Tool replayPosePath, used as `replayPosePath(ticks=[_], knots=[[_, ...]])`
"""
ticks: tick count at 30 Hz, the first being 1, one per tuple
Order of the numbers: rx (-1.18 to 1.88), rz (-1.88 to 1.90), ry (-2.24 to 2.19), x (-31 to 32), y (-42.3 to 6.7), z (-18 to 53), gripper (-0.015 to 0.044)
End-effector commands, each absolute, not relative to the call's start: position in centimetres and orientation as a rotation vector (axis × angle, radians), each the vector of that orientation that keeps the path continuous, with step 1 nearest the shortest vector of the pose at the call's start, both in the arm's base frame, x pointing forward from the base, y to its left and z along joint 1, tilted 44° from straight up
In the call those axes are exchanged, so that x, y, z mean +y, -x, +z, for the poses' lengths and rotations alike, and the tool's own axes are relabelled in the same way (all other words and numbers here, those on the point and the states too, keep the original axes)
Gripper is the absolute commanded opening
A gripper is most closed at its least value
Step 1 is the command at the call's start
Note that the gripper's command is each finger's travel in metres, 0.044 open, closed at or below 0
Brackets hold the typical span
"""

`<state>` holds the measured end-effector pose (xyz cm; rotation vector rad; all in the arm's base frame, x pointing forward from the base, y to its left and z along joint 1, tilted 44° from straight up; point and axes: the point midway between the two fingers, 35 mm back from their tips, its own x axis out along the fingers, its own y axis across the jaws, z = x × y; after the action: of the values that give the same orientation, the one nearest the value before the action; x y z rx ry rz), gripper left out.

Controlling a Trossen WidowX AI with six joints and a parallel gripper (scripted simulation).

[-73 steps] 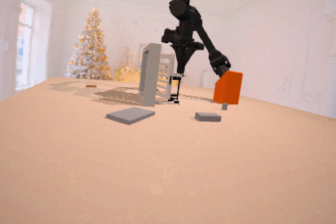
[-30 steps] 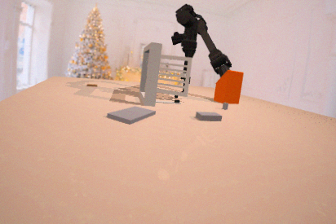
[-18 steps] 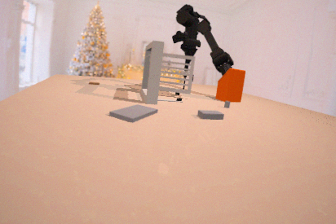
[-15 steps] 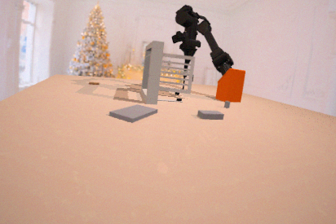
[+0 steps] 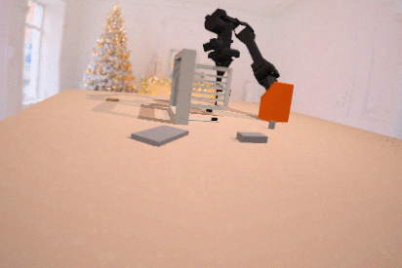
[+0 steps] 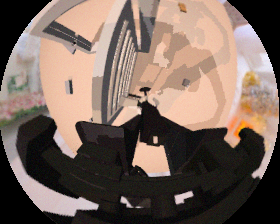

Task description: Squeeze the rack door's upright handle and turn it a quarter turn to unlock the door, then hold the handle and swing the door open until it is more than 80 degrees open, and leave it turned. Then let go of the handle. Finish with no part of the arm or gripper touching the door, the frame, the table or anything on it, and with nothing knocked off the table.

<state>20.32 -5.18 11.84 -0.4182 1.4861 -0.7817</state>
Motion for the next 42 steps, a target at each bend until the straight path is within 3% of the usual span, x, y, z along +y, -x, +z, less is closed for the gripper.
replayPosePath(ticks=[1,18,28,42], knots=[[1.509,-0.733,0.472,-5.8,-20.4,12.5,0.0021],[1.525,-0.705,0.501,-6.3,-20.3,12.9,0.0021],[1.525,-0.705,0.501,-6.3,-20.3,12.9,0.0284],[1.493,-0.676,0.495,-4.9,-20.6,14.4,0.0293]])
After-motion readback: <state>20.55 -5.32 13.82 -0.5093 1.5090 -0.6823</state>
